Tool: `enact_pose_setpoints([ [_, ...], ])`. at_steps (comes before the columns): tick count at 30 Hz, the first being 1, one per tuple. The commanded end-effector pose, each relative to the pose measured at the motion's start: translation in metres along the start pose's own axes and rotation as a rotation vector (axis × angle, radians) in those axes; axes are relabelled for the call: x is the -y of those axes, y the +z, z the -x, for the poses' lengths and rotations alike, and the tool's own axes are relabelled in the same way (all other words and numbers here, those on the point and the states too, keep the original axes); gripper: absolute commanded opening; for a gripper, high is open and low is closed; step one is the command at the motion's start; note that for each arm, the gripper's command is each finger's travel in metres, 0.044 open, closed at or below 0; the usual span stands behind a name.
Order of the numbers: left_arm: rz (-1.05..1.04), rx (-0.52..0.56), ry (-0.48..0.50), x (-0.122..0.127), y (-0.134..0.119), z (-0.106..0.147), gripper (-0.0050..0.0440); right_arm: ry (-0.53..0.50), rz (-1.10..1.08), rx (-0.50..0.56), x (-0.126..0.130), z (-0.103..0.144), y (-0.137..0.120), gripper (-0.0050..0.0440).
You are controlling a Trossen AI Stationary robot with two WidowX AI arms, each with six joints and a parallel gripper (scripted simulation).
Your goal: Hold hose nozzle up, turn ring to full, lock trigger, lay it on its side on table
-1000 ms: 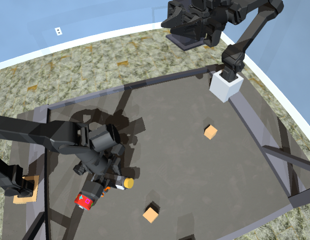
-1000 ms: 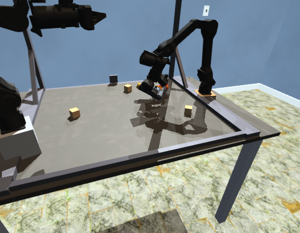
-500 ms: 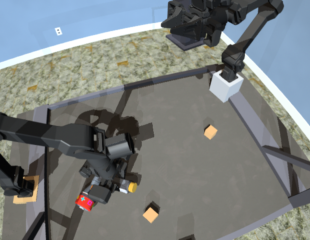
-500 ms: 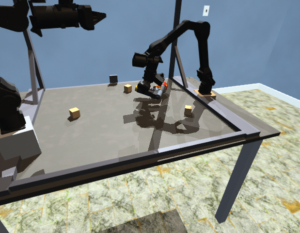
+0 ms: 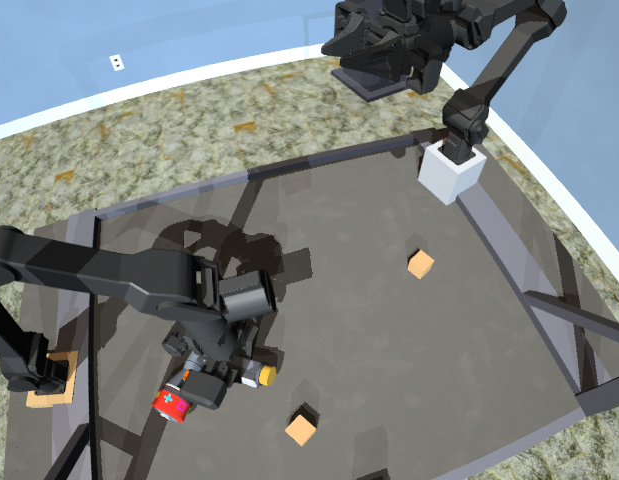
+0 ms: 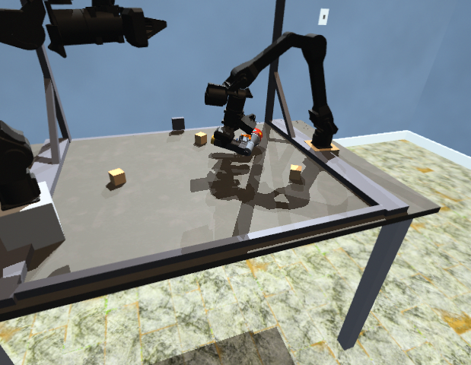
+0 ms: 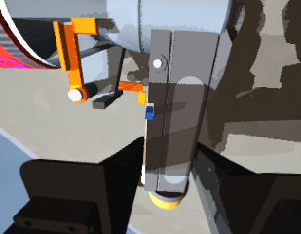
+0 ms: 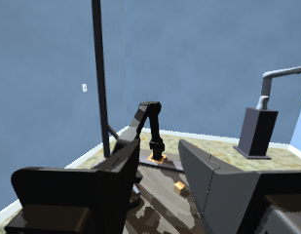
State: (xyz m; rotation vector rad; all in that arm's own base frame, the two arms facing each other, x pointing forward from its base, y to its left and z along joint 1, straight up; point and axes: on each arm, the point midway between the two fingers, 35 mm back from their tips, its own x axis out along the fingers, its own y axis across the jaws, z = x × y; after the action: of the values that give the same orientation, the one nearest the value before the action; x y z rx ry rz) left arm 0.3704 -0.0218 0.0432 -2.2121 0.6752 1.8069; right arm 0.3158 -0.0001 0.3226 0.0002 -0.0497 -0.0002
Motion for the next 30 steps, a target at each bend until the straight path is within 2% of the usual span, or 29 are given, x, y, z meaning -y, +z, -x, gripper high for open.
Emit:
enact_pose_setpoints([
  [1,-0.006,0.034,-0.014,0.001,-0.012,0.005,0.0167,-0.003,0.003,0.017,0.0,0.001,0.007,0.0175],
  [14,-0.003,0.228,-0.013,0.0,-0.02,-0.014,0.0167,-0.003,0.003,0.017,0.0,0.001,0.007,0.0175],
  [17,-0.002,0.205,-0.009,0.0,-0.018,-0.012,0.0167,-0.003,0.003,0.017,0.0,0.001,0.007,0.0175],
  [18,-0.002,0.205,-0.009,0.0,-0.017,-0.012,0.0235,-0.003,0.003,0.017,0.0,0.001,0.007,0.0175],
  [30,-0.002,0.205,-0.009,0.0,-0.017,-0.012,0.0235,-0.003,0.003,0.017,0.0,0.001,0.007,0.0175],
])
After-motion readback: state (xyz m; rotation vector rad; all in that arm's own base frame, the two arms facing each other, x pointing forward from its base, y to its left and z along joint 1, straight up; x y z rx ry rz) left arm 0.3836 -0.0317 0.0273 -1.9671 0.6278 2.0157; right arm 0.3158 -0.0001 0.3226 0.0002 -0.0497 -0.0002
